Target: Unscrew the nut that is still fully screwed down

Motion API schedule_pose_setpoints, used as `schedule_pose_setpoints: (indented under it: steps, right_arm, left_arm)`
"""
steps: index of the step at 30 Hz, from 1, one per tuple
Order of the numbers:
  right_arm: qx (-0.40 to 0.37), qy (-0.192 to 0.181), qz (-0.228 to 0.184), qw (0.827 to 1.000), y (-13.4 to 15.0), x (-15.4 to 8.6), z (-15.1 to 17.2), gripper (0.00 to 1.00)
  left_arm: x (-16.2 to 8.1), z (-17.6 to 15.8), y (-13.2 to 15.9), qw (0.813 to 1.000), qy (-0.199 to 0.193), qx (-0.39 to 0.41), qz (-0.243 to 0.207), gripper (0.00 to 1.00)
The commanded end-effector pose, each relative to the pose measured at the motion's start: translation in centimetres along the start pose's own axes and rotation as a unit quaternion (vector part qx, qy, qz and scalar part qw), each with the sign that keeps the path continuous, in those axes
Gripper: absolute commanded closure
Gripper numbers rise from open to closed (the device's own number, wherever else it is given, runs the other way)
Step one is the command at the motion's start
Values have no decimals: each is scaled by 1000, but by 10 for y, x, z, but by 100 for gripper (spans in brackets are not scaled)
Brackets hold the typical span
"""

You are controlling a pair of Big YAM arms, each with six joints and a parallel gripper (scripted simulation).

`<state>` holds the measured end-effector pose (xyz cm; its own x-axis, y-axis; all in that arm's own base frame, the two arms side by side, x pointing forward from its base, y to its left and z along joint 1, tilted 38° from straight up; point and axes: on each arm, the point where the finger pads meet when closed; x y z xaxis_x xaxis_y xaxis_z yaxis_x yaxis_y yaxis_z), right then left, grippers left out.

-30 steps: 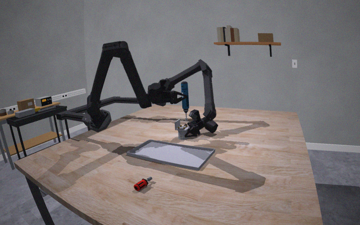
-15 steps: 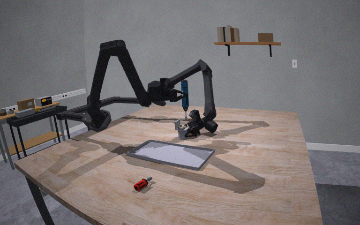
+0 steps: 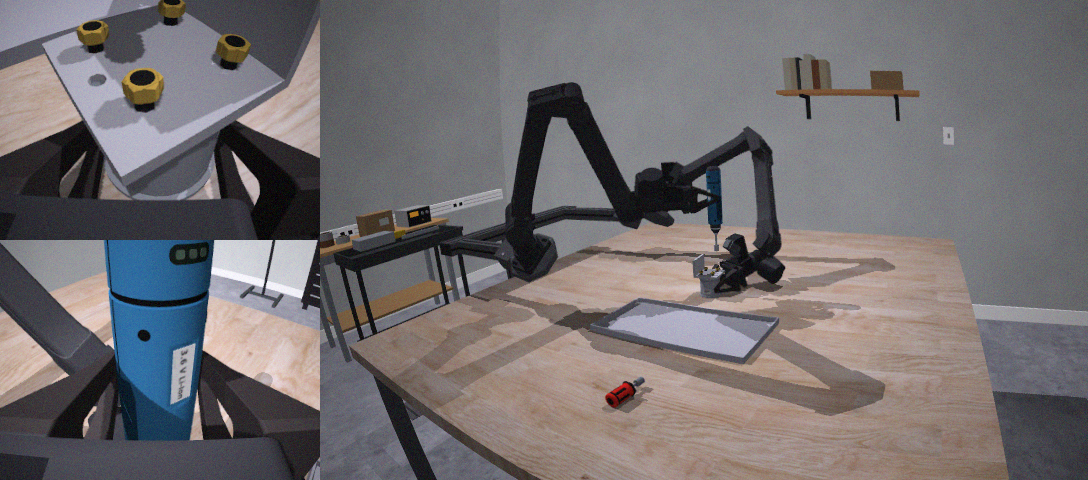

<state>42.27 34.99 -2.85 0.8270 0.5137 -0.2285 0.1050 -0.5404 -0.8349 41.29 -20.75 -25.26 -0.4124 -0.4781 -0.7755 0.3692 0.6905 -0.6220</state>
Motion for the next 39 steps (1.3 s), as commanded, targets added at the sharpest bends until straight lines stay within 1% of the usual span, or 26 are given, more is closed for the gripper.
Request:
schedule_pose_setpoints:
  steps: [1, 5, 10, 19, 20, 24, 26, 31, 33, 36, 38, 39]
  right_arm:
    - [10, -5, -32, 999, -38, 3, 6, 58]
    - [12, -2, -40, 999, -43, 3, 5, 58]
    - [11, -5, -33, 999, -43, 4, 6, 58]
    - [12, -3, -37, 999, -55, 6, 6, 58]
    - [14, -1, -42, 999, -58, 6, 5, 58]
    - [14, 0, -44, 999, -59, 6, 4, 58]
    - [12, -3, -37, 999, -50, -6, 6, 58]
    - [13, -3, -37, 999, -50, -12, 5, 58]
    - [14, 0, -43, 999, -55, -10, 4, 58]
    - [13, -3, -37, 999, -49, -19, 5, 58]
    - [16, 4, -51, 999, -62, -8, 2, 58]
    - [17, 5, -53, 998, -63, -7, 2, 58]
  left_arm:
    - [8, 4, -14, 1000, 8, 16, 3, 41]
    - [8, 4, -14, 1000, 8, 16, 3, 41]
    - [8, 4, -14, 1000, 8, 16, 3, 41]
    - [8, 4, -14, 1000, 8, 16, 3, 41]
    - [8, 4, -14, 1000, 8, 16, 3, 41]
    - [8, 4, -14, 1000, 8, 16, 3, 41]
    - [8, 4, -14, 1000, 8, 16, 3, 41]
    - [8, 4, -14, 1000, 8, 16, 3, 41]
    - [8, 4, -14, 1000, 8, 16, 3, 41]
    - [8, 4, -14, 1000, 8, 16, 3, 41]
    - [8, 4, -14, 1000, 8, 16, 3, 41]
    - [8, 4, -14, 1000, 8, 16, 3, 41]
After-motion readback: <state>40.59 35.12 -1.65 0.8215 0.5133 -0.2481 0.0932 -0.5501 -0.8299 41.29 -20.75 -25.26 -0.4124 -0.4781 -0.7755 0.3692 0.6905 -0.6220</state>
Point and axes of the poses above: on each arm, the point where the finger pads meet when closed, its own x axis out along the fingers, its own z axis across the jaws, y = z × x, and after that the axes turned 6 degrees about x, right-handed
